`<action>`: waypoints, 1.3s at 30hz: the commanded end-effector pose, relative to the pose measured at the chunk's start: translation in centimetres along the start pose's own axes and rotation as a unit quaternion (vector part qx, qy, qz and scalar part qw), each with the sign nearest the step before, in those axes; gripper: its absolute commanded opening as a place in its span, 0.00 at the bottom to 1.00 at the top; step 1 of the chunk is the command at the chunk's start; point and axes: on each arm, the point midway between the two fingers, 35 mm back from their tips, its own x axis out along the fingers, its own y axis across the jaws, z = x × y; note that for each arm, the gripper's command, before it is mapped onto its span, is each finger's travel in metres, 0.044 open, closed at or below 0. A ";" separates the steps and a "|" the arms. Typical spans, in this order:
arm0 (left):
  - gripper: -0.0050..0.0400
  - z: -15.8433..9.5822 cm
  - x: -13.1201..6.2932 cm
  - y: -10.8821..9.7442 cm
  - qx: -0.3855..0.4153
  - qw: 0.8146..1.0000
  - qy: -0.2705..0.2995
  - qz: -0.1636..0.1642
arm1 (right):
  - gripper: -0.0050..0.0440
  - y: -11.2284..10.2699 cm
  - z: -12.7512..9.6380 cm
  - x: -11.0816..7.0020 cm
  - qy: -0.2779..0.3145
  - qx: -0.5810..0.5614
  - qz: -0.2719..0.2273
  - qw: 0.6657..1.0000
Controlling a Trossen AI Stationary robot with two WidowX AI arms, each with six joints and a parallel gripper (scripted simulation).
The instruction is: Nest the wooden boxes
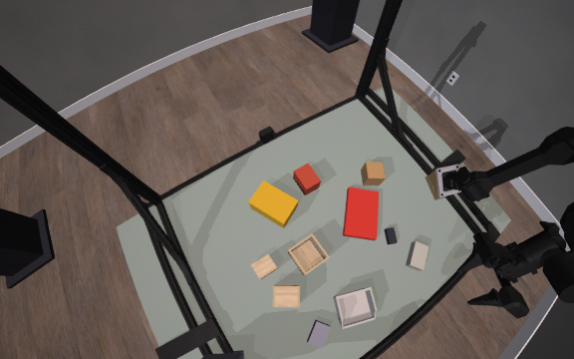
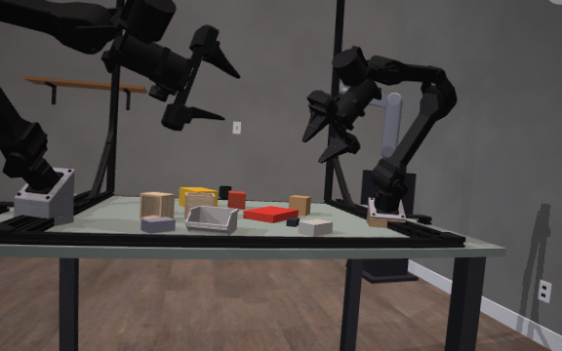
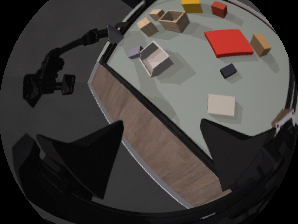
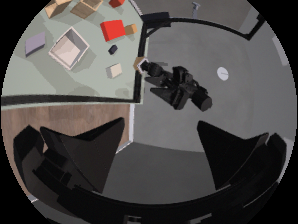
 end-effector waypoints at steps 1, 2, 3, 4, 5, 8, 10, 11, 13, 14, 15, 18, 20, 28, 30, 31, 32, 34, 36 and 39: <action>1.00 1.6 1.0 -0.8 -0.048 0.998 -0.004 -0.042 | 0.92 0.3 -1.0 -1.8 0.035 0.110 -0.017 0.993; 1.00 2.0 1.3 -1.1 -0.061 0.997 -0.003 -0.055 | 0.92 0.3 -1.3 -2.4 0.045 0.142 -0.024 0.989; 1.00 2.0 1.3 -1.1 -0.061 0.997 -0.003 -0.055 | 0.92 0.3 -1.3 -2.4 0.045 0.142 -0.024 0.989; 1.00 2.0 1.3 -1.1 -0.061 0.997 -0.003 -0.055 | 0.92 0.3 -1.3 -2.4 0.045 0.142 -0.024 0.989; 1.00 2.5 1.6 -1.5 -0.074 0.995 -0.002 -0.068 | 0.92 0.3 -1.6 -2.9 0.053 0.191 -0.033 0.980; 1.00 4.3 2.5 -3.0 -0.121 0.986 0.010 -0.116 | 0.92 0.4 -2.7 -5.1 0.084 0.298 -0.069 0.948; 1.00 5.2 2.9 -3.8 -0.142 0.980 0.020 -0.139 | 0.92 0.4 -3.2 -6.2 0.097 0.359 -0.091 0.924; 1.00 5.7 3.1 -4.2 -0.152 0.977 0.026 -0.149 | 0.92 0.5 -3.4 -6.8 0.102 0.390 -0.102 0.910; 1.00 6.6 3.3 -5.0 -0.171 0.970 0.040 -0.169 | 0.92 0.6 -3.8 -7.9 0.111 0.447 -0.127 0.879; 1.00 7.0 3.4 -5.4 -0.179 0.966 0.048 -0.177 | 0.92 0.6 -4.0 -8.5 0.114 0.474 -0.139 0.862; 1.00 7.4 3.5 -5.8 -0.188 0.963 0.056 -0.186 | 0.92 0.7 -4.2 -9.1 0.117 0.502 -0.153 0.844; 1.00 8.7 3.7 -7.1 -0.210 0.952 0.083 -0.206 | 0.92 0.8 -4.7 -10.8 0.120 0.578 -0.193 0.784; 1.00 9.1 3.8 -7.5 -0.217 0.948 0.093 -0.212 | 0.92 0.9 -4.8 -11.4 0.120 0.602 -0.207 0.762; 1.00 12.1 3.6 -10.7 -0.260 0.922 0.177 -0.227 | 0.92 1.6 -5.6 -16.1 0.087 0.757 -0.320 0.563; 1.00 12.8 3.4 -11.4 -0.268 0.916 0.198 -0.223 | 0.92 1.8 -5.6 -17.2 0.071 0.786 -0.347 0.507; 1.00 13.1 3.3 -11.8 -0.272 0.913 0.209 -0.220 | 0.92 1.9 -5.6 -17.8 0.061 0.799 -0.360 0.478; 1.00 13.4 3.2 -12.2 -0.275 0.911 0.219 -0.216 | 0.92 2.1 -5.6 -18.4 0.051 0.810 -0.373 0.449; 1.00 14.0 3.0 -12.8 -0.281 0.907 0.237 -0.207 | 0.92 2.3 -5.6 -19.4 0.028 0.830 -0.397 0.391; 1.00 14.4 2.8 -13.3 -0.285 0.904 0.249 -0.199 | 0.92 2.4 -5.6 -20.2 0.007 0.844 -0.412 0.344; 1.00 14.5 2.8 -13.4 -0.286 0.904 0.251 -0.198 | 0.92 2.5 -5.6 -20.3 0.005 0.845 -0.414 0.339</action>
